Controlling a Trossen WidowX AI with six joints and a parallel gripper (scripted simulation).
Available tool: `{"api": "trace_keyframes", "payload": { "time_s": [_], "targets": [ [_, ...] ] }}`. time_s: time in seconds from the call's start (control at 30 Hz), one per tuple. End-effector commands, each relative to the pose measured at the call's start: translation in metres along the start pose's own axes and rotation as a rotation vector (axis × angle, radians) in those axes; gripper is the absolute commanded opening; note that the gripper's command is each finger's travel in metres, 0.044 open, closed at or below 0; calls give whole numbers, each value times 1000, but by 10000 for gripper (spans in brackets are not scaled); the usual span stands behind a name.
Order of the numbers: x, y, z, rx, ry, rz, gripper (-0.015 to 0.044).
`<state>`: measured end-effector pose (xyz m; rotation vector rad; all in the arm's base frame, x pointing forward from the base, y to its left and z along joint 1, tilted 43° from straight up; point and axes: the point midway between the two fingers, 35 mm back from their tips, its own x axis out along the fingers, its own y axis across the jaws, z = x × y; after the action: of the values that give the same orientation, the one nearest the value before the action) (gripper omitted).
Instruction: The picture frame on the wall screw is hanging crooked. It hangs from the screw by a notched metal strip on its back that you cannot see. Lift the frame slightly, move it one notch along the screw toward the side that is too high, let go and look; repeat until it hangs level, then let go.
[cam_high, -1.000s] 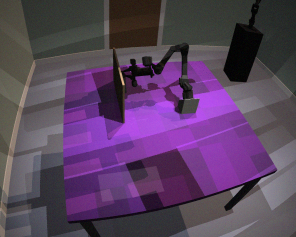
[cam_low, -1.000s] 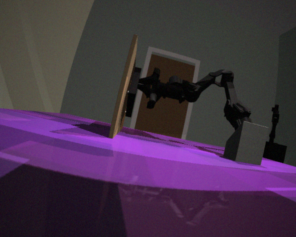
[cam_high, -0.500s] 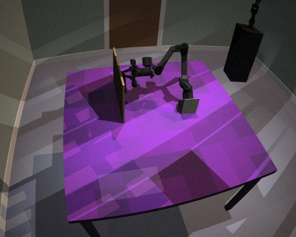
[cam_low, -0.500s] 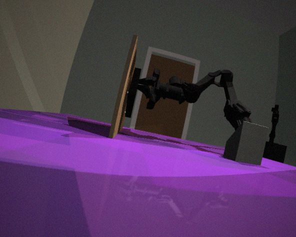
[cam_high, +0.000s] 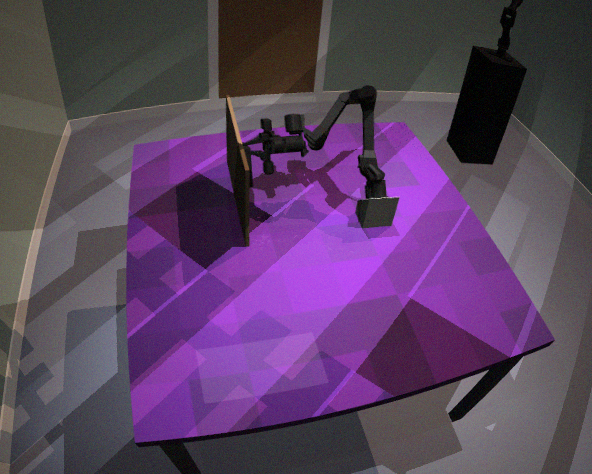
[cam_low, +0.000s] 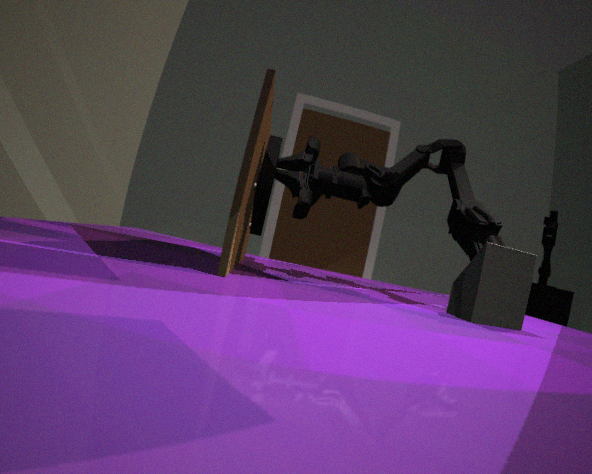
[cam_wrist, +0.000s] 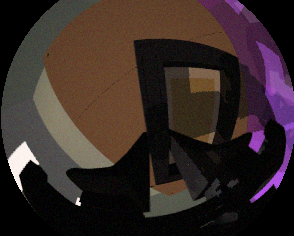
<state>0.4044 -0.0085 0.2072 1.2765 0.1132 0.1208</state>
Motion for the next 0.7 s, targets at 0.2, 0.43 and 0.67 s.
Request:
{"api": "trace_keyframes", "payload": {
  "time_s": [0.2, 0.43, 0.67],
  "targets": [
    [0, -1, 0, -35, 0, 0, 0],
    [0, 0, 0, -81, 0, 0, 0],
    [0, 0, 0, -120, 1, 0, 0]
  ]
}}
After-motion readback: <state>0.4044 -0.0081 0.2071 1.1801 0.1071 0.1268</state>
